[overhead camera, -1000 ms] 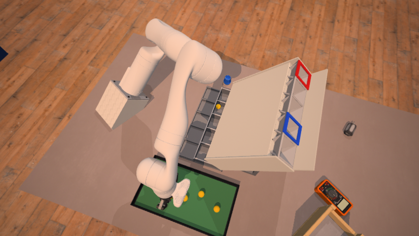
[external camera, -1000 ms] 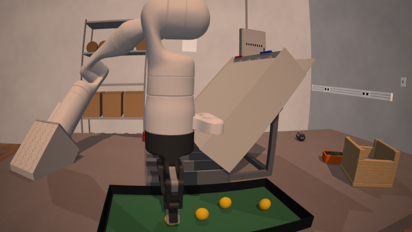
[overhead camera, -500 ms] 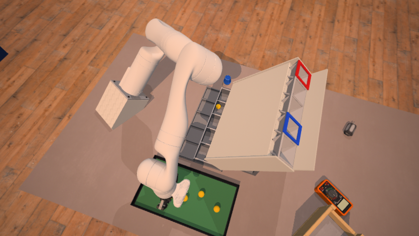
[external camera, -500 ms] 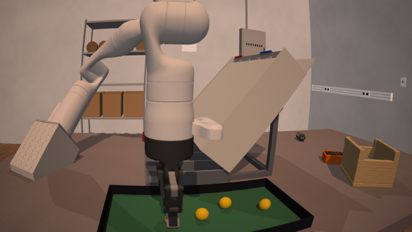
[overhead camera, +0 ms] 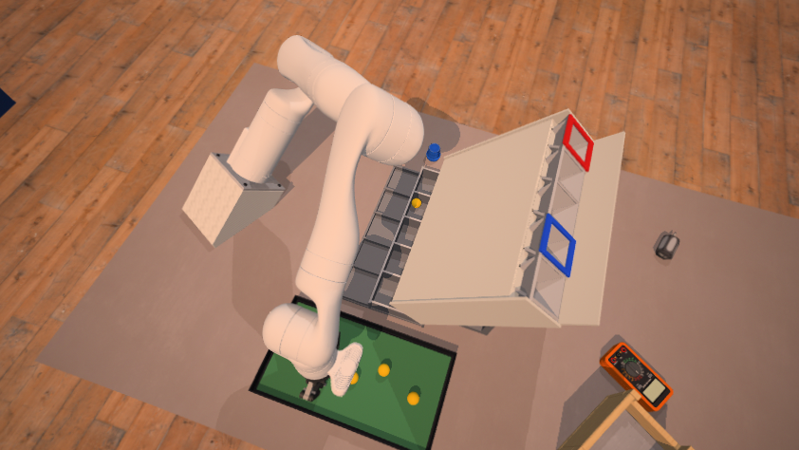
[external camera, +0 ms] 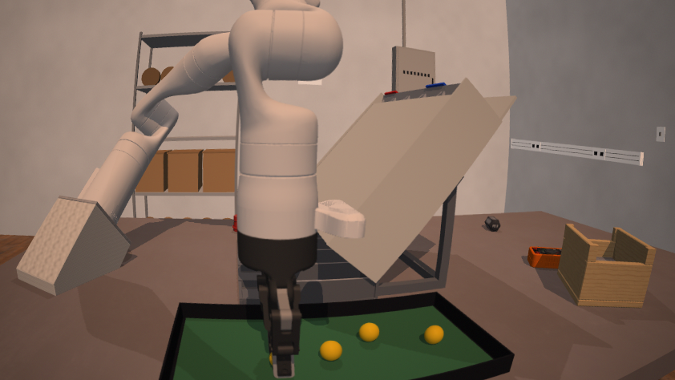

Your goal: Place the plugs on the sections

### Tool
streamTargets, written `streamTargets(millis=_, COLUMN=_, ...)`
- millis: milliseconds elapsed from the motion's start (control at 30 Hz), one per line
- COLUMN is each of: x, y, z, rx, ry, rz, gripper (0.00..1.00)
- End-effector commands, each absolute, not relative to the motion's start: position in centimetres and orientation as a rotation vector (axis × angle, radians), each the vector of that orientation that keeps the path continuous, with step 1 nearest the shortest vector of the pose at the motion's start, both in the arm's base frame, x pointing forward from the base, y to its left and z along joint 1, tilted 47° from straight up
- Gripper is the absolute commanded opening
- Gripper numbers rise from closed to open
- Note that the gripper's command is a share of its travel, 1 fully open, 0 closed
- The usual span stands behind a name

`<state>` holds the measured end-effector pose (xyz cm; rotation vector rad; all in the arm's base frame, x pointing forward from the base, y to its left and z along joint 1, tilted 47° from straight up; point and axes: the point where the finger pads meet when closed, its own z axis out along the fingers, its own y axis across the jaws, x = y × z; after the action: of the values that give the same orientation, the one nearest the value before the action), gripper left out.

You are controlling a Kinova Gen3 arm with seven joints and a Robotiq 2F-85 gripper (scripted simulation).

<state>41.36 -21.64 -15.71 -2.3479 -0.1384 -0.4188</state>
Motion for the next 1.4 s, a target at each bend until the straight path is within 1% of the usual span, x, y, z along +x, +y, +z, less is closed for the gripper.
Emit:
streamTargets(millis=0, x=41.38, y=-21.74, z=-15.69, rx=-2.35, ry=-0.138, rz=-0.42, gripper=0.5)
streamTargets(millis=233, x=41.38, y=-21.74, z=-15.69, rx=-2.35, ry=-0.138, rz=-0.42, gripper=0.5)
streamTargets(millis=267, x=41.37, y=-21.77, z=-15.66, rx=-2.35, ry=-0.138, rz=-0.42, gripper=0.0)
streamTargets(millis=1367, x=41.38, y=-21.99, z=-15.61, rx=-2.353, ry=-0.137, rz=-0.422, gripper=0.0)
